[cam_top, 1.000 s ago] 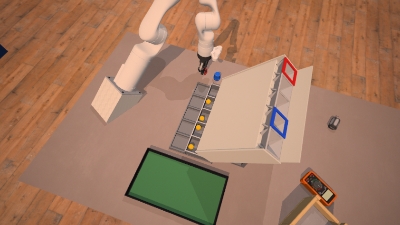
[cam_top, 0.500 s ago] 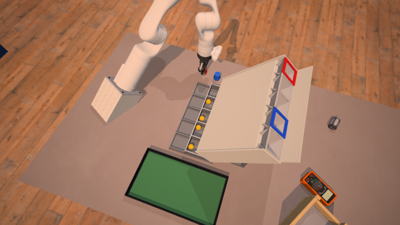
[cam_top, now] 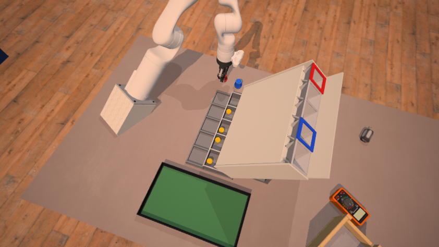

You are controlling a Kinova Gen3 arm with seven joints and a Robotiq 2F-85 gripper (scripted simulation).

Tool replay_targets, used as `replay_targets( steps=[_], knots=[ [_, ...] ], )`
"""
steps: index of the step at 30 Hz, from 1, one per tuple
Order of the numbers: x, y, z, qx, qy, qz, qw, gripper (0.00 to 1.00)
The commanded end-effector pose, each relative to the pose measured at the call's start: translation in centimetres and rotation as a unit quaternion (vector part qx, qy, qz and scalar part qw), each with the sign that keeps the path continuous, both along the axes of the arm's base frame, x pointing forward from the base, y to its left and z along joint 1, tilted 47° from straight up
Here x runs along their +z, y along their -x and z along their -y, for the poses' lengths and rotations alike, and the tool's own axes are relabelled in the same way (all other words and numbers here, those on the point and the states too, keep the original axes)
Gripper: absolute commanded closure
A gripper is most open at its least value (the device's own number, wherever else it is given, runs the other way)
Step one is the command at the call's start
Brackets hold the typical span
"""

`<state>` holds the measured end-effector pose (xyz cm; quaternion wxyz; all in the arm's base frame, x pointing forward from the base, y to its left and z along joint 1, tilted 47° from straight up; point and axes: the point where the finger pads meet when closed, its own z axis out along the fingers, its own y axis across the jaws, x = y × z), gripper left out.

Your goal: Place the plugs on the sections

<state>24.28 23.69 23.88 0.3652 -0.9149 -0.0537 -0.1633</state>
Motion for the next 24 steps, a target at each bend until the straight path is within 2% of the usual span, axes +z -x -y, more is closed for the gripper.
replay_targets(
  steps=[1,4,11,24],
  knots=[
    [4.7,1.8,4.9,0.0,0.0,0.0,1.0,1.0],
    [5.1,1.8,5.2,0.0,0.0,0.0,1.0,1.0],
    [7.8,2.9,8.0,0.0,0.0,0.0,1.0,1.0],
    [7.7,2.9,7.9,0.002,-0.001,-0.002,1.0,1.0]
  ],
)
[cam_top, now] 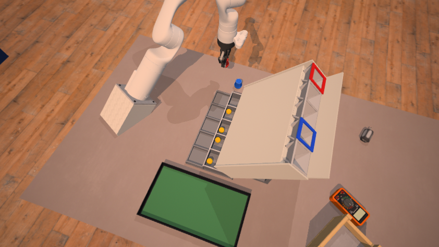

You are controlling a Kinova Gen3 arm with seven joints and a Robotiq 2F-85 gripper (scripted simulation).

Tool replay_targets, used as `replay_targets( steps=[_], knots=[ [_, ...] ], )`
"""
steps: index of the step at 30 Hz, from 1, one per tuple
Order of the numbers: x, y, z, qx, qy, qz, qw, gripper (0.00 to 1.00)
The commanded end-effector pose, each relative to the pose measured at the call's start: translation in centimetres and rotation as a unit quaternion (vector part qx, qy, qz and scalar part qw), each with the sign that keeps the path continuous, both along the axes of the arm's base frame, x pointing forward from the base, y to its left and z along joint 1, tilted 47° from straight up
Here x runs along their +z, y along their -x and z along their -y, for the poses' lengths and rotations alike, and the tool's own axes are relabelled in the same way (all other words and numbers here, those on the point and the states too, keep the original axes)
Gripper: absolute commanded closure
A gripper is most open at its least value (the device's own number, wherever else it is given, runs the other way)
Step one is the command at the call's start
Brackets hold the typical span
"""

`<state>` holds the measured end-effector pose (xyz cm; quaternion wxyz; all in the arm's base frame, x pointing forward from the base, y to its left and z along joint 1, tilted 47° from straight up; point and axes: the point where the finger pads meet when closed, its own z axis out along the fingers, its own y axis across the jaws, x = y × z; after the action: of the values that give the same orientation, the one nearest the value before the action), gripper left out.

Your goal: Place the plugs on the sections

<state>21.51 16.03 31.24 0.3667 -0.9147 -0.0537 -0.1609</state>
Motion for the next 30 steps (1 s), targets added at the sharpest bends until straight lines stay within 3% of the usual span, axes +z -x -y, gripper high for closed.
replay_targets(
  steps=[1,10,11,15,22,27,28,30],
  knots=[
    [0.4,0.1,0.2,0.001,0.0,0.001,1.0,1.0],
    [0.4,0.1,0.2,0.001,0.0,0.001,1.0,1.0],
    [-3.5,-2.4,5.5,0.001,0.0,0.0,1.0,1.0],
    [-4.2,-2.8,6.5,0.001,0.0,0.0,1.0,1.0],
    [-7.9,-5.2,11.5,0.001,0.0,0.0,1.0,1.0],
    [-7.9,-5.2,11.5,0.001,0.0,0.0,1.0,1.0],
    [-10.7,-7.0,15.4,-0.003,0.011,-0.009,1.0,1.0],
    [-10.7,-7.0,15.4,-0.003,0.011,-0.009,1.0,1.0]
  ],
)
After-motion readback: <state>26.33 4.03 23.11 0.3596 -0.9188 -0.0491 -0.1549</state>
